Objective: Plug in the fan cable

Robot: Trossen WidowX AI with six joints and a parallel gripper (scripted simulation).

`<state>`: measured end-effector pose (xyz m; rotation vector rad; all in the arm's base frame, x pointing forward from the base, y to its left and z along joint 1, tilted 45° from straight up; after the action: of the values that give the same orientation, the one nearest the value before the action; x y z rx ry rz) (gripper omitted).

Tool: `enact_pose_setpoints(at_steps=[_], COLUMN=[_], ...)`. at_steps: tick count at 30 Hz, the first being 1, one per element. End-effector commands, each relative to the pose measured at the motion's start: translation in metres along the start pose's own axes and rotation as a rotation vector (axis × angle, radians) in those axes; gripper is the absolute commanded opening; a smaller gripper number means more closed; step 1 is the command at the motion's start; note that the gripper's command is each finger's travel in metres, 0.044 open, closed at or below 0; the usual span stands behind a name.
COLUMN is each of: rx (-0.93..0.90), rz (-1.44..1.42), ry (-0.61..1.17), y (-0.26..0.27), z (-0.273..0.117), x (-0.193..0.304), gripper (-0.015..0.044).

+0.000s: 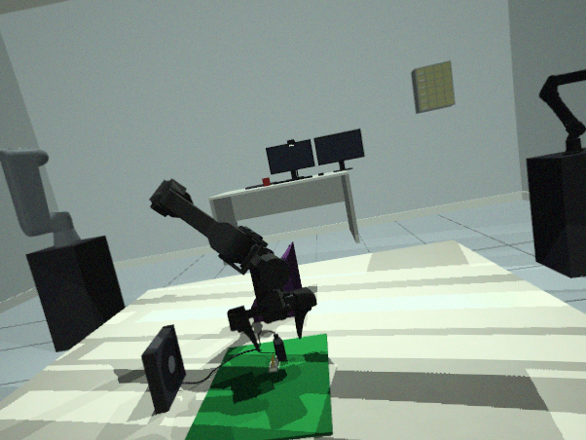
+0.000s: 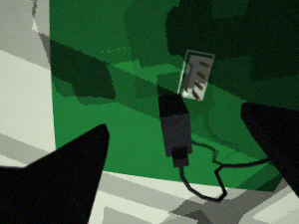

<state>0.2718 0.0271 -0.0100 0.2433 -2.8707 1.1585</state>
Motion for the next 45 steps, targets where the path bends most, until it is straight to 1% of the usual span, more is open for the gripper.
enact_pose_setpoints(at_steps=[1, 14, 31, 35, 39, 45], rx=[0.005, 0.008, 0.003, 0.002, 0.004, 0.005], rz=[-0.004, -0.004, 0.0, 0.0, -0.003, 0.002], ry=[0.002, 0.003, 0.003, 0.003, 0.002, 0.002], y=[0.0, -0.001, -0.001, -0.001, 0.0, 0.0], z=[0.008, 0.024, 0.021, 0.018, -0.027, -0.028], x=[0.001, 0.002, 0.002, 0.001, 0.001, 0.0], gripper=[0.044, 0.044, 0.0, 0.0, 0.0, 0.0])
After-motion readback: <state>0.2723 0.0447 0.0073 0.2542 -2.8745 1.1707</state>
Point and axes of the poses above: the point midway between the two fingers, 35 mm back from their tips, its own z axis out along the fingers, its own y axis across the jaws, x = y × z, the point moved 6 cm from there along -z, back along the fingers, and after that the axes turned 11 degrees about z, right-handed, at the moved point
